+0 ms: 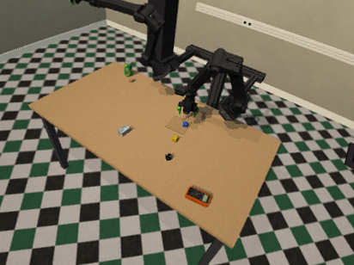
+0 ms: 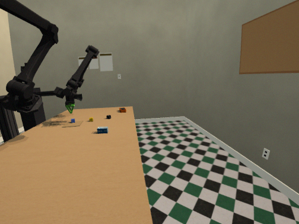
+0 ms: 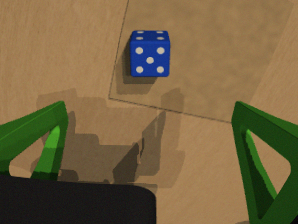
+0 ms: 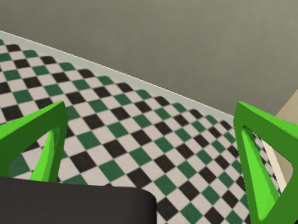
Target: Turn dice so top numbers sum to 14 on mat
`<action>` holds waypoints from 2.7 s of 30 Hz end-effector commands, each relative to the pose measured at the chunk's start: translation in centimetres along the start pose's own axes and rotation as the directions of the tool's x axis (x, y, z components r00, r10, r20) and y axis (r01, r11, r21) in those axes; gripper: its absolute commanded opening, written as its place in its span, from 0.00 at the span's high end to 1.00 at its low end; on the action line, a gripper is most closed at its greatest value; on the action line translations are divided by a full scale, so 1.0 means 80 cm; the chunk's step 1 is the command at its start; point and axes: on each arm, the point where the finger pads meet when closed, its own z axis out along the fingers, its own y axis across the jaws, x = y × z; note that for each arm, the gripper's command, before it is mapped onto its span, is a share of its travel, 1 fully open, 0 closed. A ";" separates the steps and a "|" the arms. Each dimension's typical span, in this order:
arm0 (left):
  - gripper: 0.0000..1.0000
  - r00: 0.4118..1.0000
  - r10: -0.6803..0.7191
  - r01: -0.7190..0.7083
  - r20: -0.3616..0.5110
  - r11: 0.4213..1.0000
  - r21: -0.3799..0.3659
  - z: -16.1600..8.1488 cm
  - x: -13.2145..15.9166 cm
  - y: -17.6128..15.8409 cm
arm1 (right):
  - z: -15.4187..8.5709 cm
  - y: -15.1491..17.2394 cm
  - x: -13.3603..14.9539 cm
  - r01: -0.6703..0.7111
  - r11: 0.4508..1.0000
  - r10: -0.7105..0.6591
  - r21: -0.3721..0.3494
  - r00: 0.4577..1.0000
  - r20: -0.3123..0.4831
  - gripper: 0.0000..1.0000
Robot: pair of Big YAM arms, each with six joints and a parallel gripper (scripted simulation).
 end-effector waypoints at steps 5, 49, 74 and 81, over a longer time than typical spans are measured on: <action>0.00 1.000 -0.015 0.015 0.002 1.000 0.022 -0.011 -0.001 -0.015 | -0.011 -0.004 -0.027 -0.008 1.000 0.008 0.006 0.999 0.053 0.00; 0.00 0.730 0.684 -0.684 -0.003 0.729 0.029 -0.003 -0.326 -0.058 | -0.011 -0.004 -0.027 -0.008 1.000 0.008 0.006 0.999 0.053 0.00; 0.55 0.614 0.789 -0.790 0.013 0.614 -0.001 -0.001 -0.399 -0.047 | -0.011 -0.004 -0.027 -0.008 1.000 0.008 0.006 0.999 0.053 0.00; 0.55 0.614 0.789 -0.790 0.013 0.614 -0.001 -0.001 -0.399 -0.047 | -0.011 -0.004 -0.027 -0.008 1.000 0.008 0.006 0.999 0.053 0.00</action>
